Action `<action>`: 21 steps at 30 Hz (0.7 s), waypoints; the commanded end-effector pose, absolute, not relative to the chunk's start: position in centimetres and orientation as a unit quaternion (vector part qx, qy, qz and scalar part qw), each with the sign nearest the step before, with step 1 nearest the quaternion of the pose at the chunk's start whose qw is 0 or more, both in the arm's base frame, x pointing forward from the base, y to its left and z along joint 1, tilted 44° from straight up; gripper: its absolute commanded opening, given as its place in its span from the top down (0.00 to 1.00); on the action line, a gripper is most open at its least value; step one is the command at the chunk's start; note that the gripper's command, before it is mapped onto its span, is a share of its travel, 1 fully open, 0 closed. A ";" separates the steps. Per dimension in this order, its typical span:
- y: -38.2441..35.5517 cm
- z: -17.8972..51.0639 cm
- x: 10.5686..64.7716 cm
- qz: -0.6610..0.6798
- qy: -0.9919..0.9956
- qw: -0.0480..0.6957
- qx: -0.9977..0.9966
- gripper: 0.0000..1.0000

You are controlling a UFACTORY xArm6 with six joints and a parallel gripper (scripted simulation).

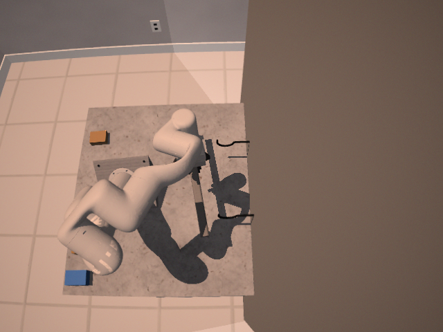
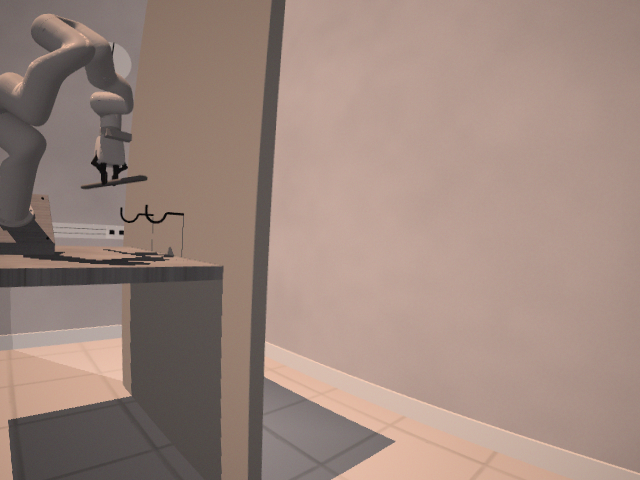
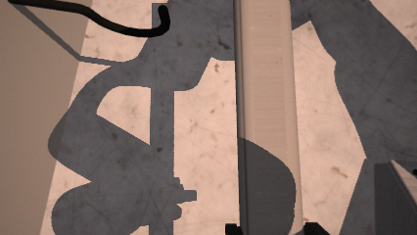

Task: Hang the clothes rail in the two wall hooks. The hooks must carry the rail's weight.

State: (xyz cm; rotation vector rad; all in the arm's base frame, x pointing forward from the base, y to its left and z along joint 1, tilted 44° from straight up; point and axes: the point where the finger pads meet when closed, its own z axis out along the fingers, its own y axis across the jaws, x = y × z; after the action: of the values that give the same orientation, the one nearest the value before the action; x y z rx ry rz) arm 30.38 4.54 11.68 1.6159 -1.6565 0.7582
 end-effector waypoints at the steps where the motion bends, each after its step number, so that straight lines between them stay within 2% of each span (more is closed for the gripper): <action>1: 4.6 11.7 30.5 0.295 -0.645 0.343 0.617 1.00; 21: 4.6 11.7 30.5 0.304 -0.674 0.334 0.585 1.00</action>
State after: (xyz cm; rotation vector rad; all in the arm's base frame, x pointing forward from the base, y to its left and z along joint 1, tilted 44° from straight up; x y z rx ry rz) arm 30.38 4.53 11.68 1.5410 -1.7384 0.7872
